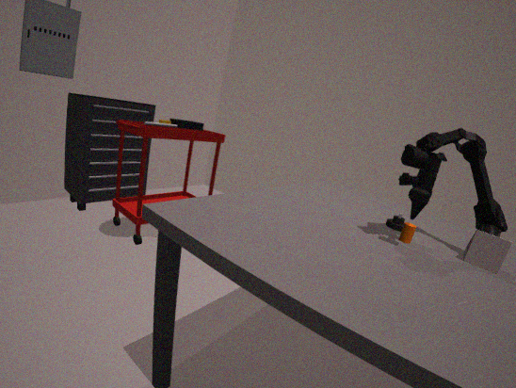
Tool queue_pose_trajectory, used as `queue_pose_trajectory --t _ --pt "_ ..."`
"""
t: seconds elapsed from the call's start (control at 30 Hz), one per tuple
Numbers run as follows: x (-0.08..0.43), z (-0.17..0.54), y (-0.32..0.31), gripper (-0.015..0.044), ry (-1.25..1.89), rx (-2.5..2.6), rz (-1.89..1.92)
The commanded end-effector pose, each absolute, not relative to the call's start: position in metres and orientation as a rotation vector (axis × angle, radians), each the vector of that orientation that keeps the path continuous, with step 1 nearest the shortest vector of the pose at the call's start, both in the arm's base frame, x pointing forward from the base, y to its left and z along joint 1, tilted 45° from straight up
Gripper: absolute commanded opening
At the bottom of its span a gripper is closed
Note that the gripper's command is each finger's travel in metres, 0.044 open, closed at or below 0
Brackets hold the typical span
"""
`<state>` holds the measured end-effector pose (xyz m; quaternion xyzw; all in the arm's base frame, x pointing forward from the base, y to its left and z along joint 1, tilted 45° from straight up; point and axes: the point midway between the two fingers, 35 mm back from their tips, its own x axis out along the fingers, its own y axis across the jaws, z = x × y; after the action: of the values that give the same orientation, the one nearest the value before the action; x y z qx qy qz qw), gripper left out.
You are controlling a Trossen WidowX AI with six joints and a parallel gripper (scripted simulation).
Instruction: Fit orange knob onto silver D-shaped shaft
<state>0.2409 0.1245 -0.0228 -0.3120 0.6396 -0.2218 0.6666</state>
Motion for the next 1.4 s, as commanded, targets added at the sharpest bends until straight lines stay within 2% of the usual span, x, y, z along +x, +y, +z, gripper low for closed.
queue_pose_trajectory --t 0.0,1.37 --pt "0.241 -0.031 0.116 0.044 1.444 -0.709 -0.507" --pt "0.247 -0.075 0.073 0.044 1.443 -0.71 -0.508"
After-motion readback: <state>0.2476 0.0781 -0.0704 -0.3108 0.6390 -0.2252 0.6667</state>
